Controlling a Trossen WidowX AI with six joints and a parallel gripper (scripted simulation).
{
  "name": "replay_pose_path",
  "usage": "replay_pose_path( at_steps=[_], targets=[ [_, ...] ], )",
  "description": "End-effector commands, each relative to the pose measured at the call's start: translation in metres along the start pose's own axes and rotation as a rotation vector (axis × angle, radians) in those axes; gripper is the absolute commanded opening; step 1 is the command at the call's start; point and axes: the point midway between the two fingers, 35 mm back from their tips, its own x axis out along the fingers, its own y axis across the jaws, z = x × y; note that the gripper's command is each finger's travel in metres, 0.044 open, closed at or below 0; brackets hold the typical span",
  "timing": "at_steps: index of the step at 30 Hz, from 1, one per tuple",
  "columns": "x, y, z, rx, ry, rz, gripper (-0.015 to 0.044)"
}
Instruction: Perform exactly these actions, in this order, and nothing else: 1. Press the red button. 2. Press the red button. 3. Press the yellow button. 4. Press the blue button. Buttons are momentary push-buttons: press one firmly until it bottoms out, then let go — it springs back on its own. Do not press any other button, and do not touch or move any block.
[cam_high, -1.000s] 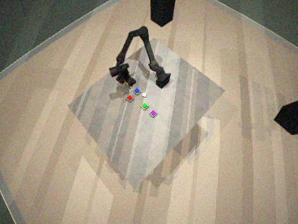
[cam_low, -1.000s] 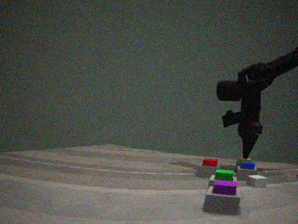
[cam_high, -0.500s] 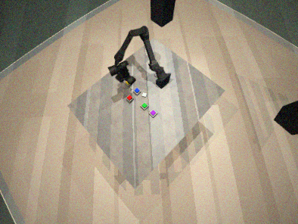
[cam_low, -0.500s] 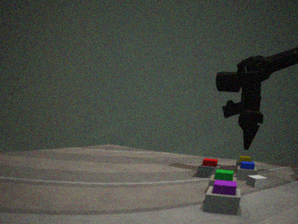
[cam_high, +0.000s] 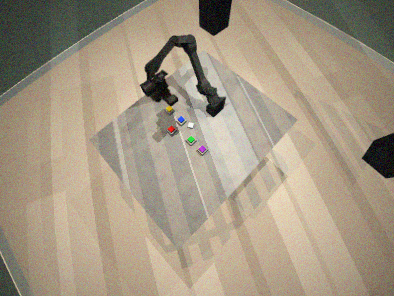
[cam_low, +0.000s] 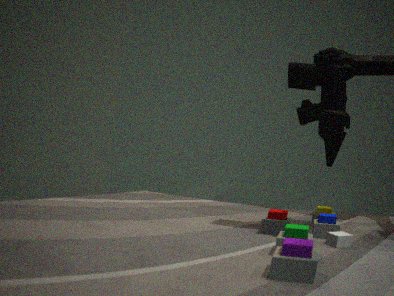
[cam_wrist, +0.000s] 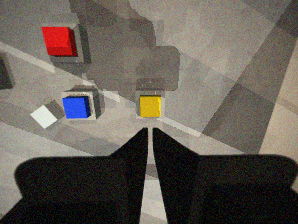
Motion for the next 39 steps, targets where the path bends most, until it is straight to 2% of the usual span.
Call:
replay_pose_path(
  at_steps=[1,7,15,20,39],
  targets=[
    [-0.002,0.034,0.005,-0.013,0.007,0.009,0.0020],
    [-0.001,0.111,-0.003,-0.013,0.011,0.000,0.0020],
    [0.001,0.114,-0.003,-0.013,0.010,-0.001,0.0020],
    [0.058,0.113,-0.004,-0.012,0.009,-0.003,0.0020],
    [0.079,0.113,-0.004,-0.012,0.009,-0.003,0.0020]
  ],
)
